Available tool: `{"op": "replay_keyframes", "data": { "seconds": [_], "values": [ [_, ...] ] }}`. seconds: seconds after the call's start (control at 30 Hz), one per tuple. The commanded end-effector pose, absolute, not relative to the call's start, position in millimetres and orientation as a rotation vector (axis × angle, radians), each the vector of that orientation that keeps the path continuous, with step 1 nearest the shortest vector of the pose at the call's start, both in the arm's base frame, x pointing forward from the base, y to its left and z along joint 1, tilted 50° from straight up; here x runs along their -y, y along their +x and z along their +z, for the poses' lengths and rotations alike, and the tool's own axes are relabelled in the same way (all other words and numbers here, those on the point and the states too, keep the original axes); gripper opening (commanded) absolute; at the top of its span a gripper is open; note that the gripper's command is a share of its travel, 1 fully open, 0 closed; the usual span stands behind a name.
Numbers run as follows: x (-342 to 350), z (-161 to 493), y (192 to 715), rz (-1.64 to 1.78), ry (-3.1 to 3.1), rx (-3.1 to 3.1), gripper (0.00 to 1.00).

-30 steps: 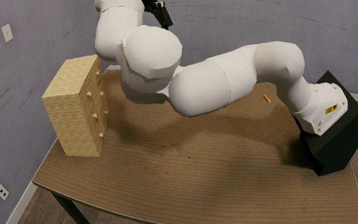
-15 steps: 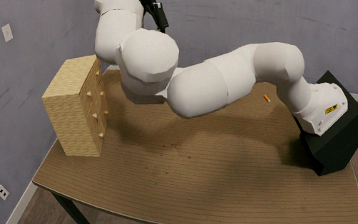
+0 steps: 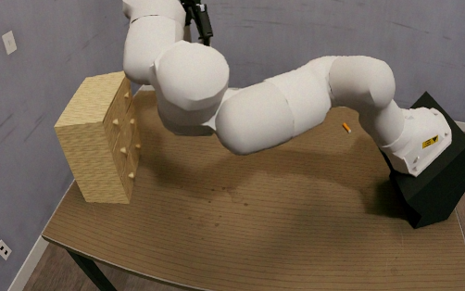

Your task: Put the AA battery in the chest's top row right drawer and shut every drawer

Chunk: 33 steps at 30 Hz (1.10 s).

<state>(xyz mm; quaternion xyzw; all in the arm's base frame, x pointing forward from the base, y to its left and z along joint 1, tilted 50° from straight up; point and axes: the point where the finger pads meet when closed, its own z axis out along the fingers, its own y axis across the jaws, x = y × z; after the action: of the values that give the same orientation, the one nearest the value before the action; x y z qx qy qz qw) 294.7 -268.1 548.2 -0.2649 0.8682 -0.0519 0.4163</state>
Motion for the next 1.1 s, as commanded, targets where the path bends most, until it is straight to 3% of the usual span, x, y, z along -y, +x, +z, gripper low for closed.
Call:
{"op": "replay_keyframes", "data": {
  "seconds": [0.0, 1.07],
  "values": [
    [266.0, 549.3, 296.6, -0.071, -0.555, -2.207, 1.0],
    [267.0, 548.8, 297.2, 0.055, -0.287, -2.257, 1.0]
  ]
}}
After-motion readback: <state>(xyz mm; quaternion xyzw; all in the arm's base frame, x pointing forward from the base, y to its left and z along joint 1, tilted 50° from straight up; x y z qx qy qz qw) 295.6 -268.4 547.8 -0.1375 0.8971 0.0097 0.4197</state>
